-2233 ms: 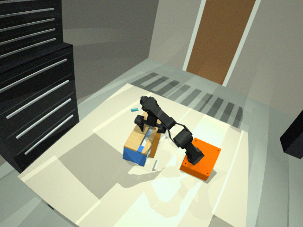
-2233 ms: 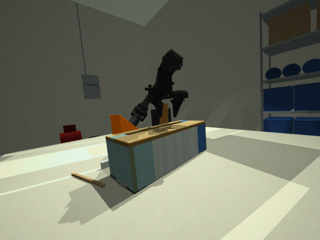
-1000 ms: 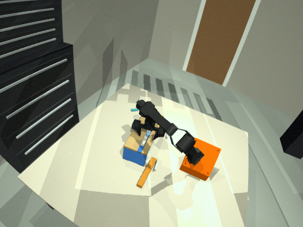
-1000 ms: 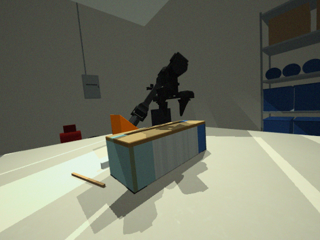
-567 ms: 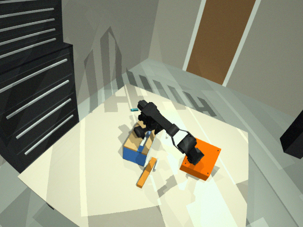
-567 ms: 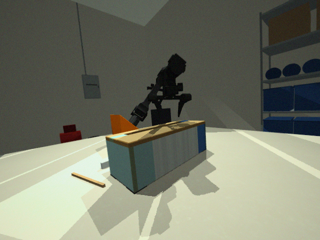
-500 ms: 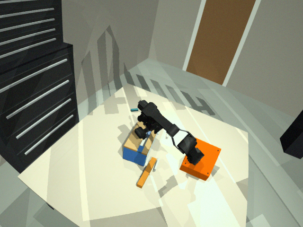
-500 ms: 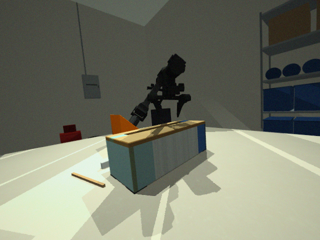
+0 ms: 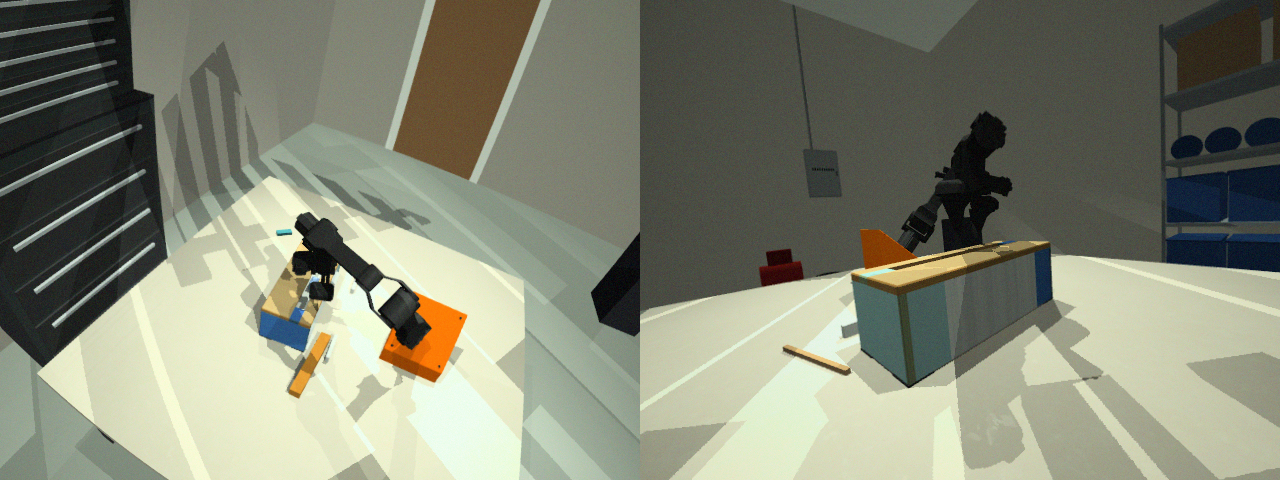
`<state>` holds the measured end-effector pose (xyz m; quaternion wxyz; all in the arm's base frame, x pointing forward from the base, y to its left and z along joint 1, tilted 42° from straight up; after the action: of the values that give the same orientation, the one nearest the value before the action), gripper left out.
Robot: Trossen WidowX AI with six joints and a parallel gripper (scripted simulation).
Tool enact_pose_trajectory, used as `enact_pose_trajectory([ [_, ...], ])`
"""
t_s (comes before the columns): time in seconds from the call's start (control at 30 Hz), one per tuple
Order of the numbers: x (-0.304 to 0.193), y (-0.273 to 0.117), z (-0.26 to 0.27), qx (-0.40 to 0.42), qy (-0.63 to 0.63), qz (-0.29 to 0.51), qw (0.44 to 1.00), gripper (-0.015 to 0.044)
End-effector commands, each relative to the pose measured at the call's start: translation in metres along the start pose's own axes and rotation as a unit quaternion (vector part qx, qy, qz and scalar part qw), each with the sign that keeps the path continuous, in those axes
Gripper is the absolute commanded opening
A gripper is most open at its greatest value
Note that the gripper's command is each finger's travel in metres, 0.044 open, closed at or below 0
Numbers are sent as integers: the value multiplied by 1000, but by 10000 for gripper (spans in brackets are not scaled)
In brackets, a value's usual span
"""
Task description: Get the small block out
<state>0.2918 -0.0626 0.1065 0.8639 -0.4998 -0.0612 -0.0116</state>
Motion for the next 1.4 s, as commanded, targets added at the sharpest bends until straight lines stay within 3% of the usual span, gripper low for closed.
enact_pose_trajectory([
  [0.0, -16, 4, -16, -44, -408, 22, 911, 400],
  [0.3, -22, 6, -22, -54, -608, 45, 791, 400],
  [1.37, -20, 26, -19, -55, -610, 45, 789, 400],
])
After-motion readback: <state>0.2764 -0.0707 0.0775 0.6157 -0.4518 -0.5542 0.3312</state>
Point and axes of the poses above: the point midway between the two fingers, 35 mm back from their tips, its own y axis out along the fingers, its own z axis across the jaws, x = y × z, the point moved 2 cm from there along -y, back along the fingers, and after that the axes turned 13 degrees about y, right-handed, at the moved point
